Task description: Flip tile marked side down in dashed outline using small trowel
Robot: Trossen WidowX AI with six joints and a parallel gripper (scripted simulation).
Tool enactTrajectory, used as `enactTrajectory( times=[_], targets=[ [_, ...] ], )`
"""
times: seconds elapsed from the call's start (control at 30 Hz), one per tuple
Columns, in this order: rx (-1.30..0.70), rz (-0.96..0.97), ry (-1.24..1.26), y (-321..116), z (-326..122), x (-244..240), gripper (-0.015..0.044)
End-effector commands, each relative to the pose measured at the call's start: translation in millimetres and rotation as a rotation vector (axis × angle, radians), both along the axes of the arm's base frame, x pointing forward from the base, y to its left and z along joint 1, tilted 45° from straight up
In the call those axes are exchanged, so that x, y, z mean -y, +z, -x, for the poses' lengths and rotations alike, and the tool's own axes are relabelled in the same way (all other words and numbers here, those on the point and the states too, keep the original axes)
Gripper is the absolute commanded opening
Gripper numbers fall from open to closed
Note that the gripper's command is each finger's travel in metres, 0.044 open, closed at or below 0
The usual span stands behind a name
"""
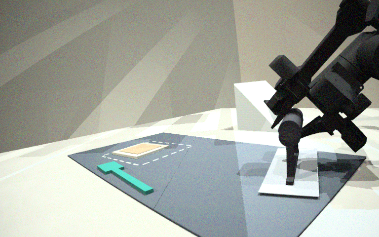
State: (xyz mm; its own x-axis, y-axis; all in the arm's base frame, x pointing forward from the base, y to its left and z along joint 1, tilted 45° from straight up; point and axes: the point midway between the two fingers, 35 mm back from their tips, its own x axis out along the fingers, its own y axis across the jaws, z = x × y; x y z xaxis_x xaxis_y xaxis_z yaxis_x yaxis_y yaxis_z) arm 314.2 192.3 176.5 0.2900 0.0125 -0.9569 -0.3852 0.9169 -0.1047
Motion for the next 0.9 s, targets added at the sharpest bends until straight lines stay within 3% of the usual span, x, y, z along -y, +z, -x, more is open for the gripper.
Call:
enactTrajectory(
  times=[0.0, 0.07, 0.43, 0.87],
  targets=[
    [0.008, 0.008, -0.015, -5, -1, -1, 0.0000],
    [0.008, 0.008, -0.015, -5, -1, -2, 0.0000],
    [0.008, 0.008, -0.015, -5, -1, -2, 0.0289],
    [0.007, 0.008, -0.014, 5, 1, -2, 0.0300]
  ],
)
